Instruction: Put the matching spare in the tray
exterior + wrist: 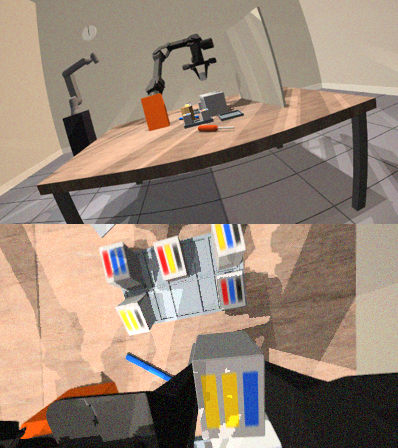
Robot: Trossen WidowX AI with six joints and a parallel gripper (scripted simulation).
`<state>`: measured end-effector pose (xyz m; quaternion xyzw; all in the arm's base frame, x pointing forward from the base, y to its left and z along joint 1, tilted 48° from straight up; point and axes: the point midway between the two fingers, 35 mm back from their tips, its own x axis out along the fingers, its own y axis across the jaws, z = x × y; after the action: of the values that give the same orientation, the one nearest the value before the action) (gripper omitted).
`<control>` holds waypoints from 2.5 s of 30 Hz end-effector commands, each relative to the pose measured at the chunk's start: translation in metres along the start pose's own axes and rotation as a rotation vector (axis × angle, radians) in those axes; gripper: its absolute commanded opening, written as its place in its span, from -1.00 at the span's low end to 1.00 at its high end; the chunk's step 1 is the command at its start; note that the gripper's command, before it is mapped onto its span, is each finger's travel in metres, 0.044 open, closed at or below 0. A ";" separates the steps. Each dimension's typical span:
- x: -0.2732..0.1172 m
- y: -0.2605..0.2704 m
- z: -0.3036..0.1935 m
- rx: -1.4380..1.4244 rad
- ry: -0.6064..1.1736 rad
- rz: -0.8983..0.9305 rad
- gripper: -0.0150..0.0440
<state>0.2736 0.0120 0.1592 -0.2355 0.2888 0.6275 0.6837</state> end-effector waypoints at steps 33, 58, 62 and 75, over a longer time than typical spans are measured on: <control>-0.012 -0.086 -0.174 -0.009 0.024 -0.009 -0.49; 0.010 -0.085 -0.306 -0.028 0.001 -0.006 -0.49; 0.010 -0.085 -0.305 -0.028 0.001 -0.006 -0.49; 0.022 -0.088 -0.306 -0.028 0.002 -0.006 -0.49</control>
<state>0.3305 -0.1931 -0.0772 -0.2480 0.2796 0.6301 0.6807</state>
